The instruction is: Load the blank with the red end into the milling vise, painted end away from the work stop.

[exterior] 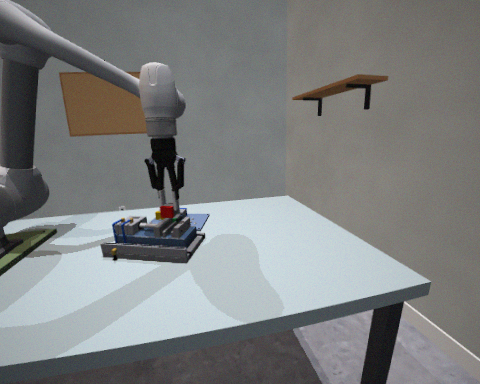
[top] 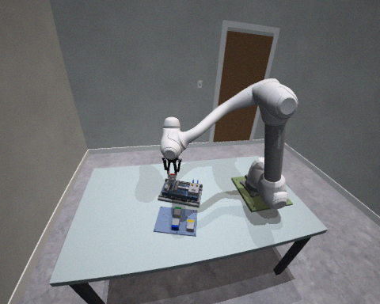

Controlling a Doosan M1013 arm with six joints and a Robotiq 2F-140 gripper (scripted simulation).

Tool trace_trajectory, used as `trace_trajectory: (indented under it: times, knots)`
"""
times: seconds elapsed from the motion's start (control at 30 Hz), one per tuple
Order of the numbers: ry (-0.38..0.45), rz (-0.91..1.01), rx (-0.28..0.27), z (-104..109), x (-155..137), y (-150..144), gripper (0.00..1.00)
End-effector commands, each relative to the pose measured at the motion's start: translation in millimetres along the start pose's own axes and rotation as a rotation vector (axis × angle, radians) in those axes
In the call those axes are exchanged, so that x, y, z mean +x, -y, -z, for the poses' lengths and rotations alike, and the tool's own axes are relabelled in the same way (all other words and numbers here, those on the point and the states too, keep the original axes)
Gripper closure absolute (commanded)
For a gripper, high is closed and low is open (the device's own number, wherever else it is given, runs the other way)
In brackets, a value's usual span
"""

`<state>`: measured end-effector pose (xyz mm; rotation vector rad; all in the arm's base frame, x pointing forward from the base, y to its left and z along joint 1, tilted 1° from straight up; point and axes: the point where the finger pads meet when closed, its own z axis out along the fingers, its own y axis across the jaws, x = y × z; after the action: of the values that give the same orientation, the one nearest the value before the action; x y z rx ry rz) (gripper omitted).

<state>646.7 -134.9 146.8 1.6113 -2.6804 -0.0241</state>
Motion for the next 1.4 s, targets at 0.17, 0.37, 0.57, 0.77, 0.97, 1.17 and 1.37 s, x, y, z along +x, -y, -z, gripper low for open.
trace_trajectory:
  times: [0.17,0.37,0.57,0.77,0.97,1.17,1.37]
  knots:
    - [0.000,0.000,0.000,-1.9,-0.5,-0.5,1.00]
    - [0.000,0.000,0.000,-13.8,-1.0,-1.0,1.00]
    - [0.000,0.000,0.000,-25.8,-1.4,-1.4,1.00]
    - [0.000,0.000,0.000,-27.5,-1.5,-1.6,1.00]
    - [0.000,0.000,0.000,-29.0,-1.6,-1.6,1.00]
    - [0.000,0.000,0.000,-30.4,-1.6,-1.6,1.00]
    - [0.000,0.000,0.000,-29.7,-1.6,-1.6,1.00]
